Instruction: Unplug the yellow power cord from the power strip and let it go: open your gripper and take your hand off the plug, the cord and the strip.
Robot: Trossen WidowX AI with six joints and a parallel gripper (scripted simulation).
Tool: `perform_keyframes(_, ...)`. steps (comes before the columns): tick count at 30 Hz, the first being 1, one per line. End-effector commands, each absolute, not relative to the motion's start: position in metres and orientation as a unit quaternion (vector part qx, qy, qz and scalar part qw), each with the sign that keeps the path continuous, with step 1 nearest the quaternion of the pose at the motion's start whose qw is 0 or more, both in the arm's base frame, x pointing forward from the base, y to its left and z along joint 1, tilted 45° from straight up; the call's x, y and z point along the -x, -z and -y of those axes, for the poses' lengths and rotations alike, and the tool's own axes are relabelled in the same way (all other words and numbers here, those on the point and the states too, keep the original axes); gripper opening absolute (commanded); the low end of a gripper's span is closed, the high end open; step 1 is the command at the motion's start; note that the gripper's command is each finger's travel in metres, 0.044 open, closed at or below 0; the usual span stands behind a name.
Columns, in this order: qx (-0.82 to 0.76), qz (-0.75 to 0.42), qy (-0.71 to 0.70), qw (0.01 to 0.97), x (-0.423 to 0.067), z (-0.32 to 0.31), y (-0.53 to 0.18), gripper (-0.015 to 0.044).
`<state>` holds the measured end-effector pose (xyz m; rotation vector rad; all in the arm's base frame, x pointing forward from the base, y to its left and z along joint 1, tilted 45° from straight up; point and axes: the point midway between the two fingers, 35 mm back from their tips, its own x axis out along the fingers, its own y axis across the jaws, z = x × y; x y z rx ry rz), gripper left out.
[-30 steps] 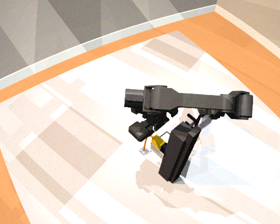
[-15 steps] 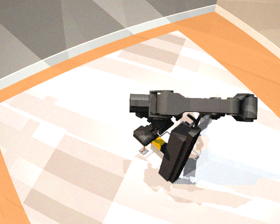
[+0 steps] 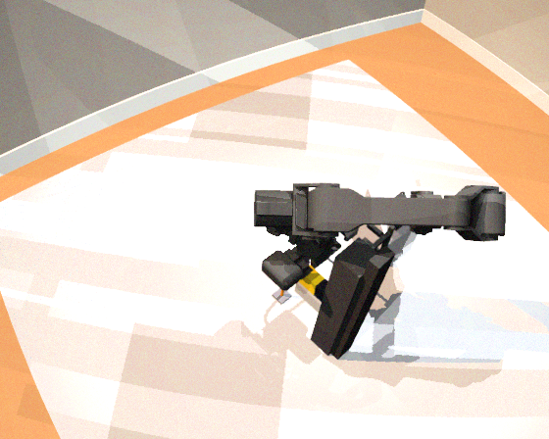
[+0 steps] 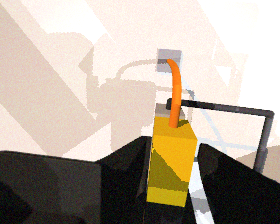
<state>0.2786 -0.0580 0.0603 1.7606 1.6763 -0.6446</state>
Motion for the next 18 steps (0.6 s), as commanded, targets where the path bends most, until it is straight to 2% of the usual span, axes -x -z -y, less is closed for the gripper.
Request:
perform_keyframes(1,-0.667,-0.635,0.243,0.305,-0.2787,0.0548,-0.0595,0.016)
perform_keyframes(5,-0.666,-0.634,0.244,0.308,-0.2786,0.0576,-0.06,0.0055)
perform_keyframes(13,-0.666,-0.634,0.244,0.308,-0.2786,0.0576,-0.06,0.0002)
perform_keyframes(18,-0.666,-0.634,0.244,0.308,-0.2793,0.0605,-0.0575,0.0)
